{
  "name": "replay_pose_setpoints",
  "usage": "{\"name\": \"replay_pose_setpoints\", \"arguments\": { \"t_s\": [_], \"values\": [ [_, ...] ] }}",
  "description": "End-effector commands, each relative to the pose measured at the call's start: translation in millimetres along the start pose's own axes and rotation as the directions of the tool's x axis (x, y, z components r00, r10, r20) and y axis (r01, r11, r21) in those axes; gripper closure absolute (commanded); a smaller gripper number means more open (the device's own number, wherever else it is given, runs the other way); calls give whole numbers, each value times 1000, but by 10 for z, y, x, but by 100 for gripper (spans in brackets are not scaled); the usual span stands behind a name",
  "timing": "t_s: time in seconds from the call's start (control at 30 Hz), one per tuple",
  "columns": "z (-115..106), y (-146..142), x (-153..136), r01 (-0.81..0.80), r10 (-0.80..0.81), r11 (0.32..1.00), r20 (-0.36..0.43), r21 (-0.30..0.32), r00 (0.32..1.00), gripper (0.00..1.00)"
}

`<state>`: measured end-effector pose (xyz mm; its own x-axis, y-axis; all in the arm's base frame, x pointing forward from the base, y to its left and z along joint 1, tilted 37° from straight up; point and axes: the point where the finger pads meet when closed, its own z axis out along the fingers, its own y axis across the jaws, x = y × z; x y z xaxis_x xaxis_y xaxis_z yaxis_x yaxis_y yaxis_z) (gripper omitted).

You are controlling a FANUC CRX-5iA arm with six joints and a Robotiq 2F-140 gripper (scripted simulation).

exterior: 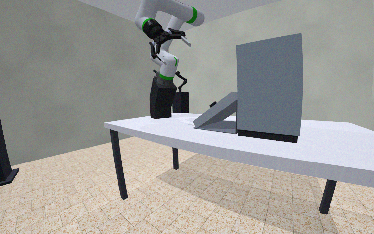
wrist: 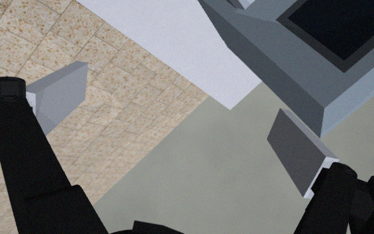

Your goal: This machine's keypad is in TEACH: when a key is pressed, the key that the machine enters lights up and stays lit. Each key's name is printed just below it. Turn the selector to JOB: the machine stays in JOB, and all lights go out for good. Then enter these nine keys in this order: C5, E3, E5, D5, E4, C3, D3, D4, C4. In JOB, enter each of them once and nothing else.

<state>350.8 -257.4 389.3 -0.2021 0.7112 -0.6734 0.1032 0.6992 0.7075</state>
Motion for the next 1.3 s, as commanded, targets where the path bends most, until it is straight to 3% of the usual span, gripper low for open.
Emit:
{"name": "replay_pose_setpoints", "arguments": {
  "t_s": [0.0, 0.6, 1.0, 1.27],
  "values": [
    [-2, 0, -2, 0, 0, 1000, 0, 0, 1000, 0],
    [-24, 18, -12, 0, 0, 1000, 0, 0, 1000, 0],
    [-924, 749, -408, 0, 0, 1000, 0, 0, 1000, 0],
    [-958, 818, -407, -6, 6, 1000, -2, 2, 1000, 0]
  ]
}}
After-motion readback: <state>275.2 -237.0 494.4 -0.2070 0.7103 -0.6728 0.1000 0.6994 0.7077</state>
